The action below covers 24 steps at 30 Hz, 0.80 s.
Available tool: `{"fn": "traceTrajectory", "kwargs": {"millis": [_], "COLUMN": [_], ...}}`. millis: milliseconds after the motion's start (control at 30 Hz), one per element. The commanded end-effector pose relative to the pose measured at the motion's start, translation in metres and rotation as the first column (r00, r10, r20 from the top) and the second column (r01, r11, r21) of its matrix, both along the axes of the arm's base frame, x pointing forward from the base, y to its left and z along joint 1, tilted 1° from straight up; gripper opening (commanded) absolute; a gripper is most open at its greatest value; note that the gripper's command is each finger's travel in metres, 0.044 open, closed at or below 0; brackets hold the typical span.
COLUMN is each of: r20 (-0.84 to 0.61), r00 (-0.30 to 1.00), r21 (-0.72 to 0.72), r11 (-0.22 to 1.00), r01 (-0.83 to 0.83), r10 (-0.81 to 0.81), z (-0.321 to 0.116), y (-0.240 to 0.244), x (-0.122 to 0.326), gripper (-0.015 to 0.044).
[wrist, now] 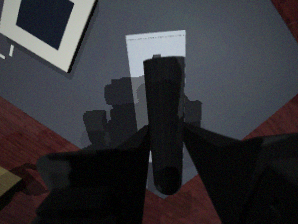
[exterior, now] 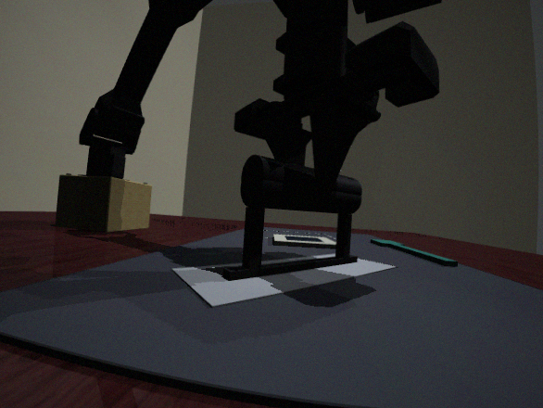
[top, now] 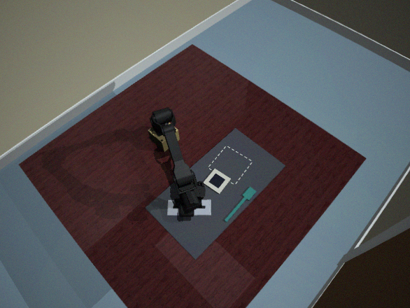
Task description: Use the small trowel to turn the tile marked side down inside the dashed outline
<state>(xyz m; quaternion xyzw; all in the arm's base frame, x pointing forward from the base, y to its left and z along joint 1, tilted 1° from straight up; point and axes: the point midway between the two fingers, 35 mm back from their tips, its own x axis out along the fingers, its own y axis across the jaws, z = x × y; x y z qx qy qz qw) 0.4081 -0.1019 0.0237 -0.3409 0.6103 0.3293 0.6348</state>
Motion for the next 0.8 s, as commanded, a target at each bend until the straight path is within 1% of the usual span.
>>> {"fn": "traceTrajectory", "kwargs": {"millis": [0,167,333,500,533,767], "r20": [-0.001,-0.002,-0.002,-0.002,-0.002,-0.002], "r00": [0.993,0.965,0.960,0.960,0.960,0.960], "r21": [-0.004,-0.009,-0.010,-0.010,-0.010,-0.010], "r11": [0.993,0.965,0.960,0.960,0.960,0.960], "r01": [-0.119,-0.261,-0.280,-0.280,-0.280,-0.280], "r10": [0.118,0.261,0.280,0.280,0.280,0.280], "z": [-0.0007,-0.0007,-0.0007,-0.0007,-0.0007,-0.0007], "y": [0.0003,0.0003,0.0003,0.0003,0.0003,0.0003], "x": [-0.0001,-0.0001,-0.0001,-0.0001,-0.0001,-0.0001], "gripper": [0.0130,0.0130,0.0130,0.0261,0.0270,0.0270]}}
